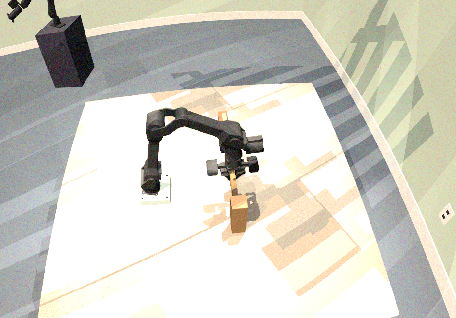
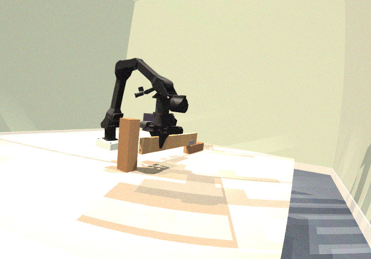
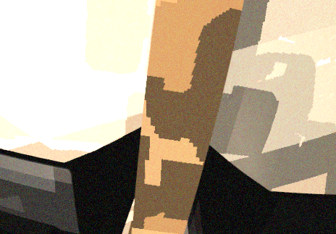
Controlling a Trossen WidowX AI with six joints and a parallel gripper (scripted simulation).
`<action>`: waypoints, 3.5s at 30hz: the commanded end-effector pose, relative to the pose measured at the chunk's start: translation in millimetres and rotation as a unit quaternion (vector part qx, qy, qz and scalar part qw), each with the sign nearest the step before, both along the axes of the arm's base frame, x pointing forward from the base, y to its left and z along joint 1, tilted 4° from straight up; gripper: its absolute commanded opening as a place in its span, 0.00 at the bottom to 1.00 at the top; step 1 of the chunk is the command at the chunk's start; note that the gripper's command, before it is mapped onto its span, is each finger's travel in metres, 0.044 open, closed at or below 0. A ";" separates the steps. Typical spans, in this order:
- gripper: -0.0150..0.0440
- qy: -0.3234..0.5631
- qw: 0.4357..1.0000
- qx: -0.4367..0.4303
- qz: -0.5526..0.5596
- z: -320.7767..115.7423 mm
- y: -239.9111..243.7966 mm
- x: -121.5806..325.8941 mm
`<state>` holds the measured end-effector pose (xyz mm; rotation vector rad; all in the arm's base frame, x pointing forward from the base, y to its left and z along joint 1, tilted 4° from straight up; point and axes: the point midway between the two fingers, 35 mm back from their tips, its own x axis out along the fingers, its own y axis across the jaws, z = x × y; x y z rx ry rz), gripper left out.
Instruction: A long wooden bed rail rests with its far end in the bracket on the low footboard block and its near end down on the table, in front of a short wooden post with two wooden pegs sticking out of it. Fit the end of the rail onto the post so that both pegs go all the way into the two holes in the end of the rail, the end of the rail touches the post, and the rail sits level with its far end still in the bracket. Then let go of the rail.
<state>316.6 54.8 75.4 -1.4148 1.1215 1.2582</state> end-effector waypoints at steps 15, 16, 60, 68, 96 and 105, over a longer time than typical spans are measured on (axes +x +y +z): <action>0.25 -0.003 1.000 0.000 0.001 1.4 -5.4 2.3; 0.25 -0.003 1.000 0.000 0.001 1.3 -5.7 2.3; 0.25 -0.003 1.000 0.000 0.001 2.3 -18.4 3.8; 0.25 -0.003 1.000 0.000 0.001 3.5 -20.6 4.3; 0.25 -0.003 1.000 -0.001 0.001 2.5 -28.7 6.5; 0.25 -0.003 1.000 -0.001 0.001 1.5 -31.3 7.1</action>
